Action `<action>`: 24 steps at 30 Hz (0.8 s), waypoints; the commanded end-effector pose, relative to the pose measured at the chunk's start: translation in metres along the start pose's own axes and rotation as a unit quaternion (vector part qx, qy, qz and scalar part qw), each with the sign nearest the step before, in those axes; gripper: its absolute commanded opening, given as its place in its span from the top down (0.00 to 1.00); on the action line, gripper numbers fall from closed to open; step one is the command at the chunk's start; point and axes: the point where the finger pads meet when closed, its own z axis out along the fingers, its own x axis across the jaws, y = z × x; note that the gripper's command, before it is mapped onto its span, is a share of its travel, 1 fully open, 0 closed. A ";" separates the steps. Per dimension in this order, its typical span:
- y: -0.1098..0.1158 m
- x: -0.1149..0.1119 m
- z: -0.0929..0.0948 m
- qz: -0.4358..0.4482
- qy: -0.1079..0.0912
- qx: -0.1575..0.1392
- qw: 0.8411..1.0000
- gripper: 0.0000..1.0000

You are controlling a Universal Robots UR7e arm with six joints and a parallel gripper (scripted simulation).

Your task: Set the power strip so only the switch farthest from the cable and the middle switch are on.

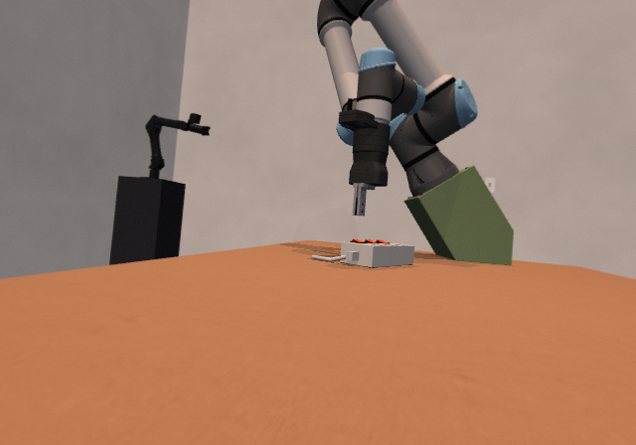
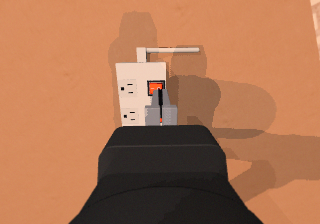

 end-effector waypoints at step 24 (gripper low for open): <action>0.000 0.000 0.008 0.000 0.000 0.001 1.000 1.00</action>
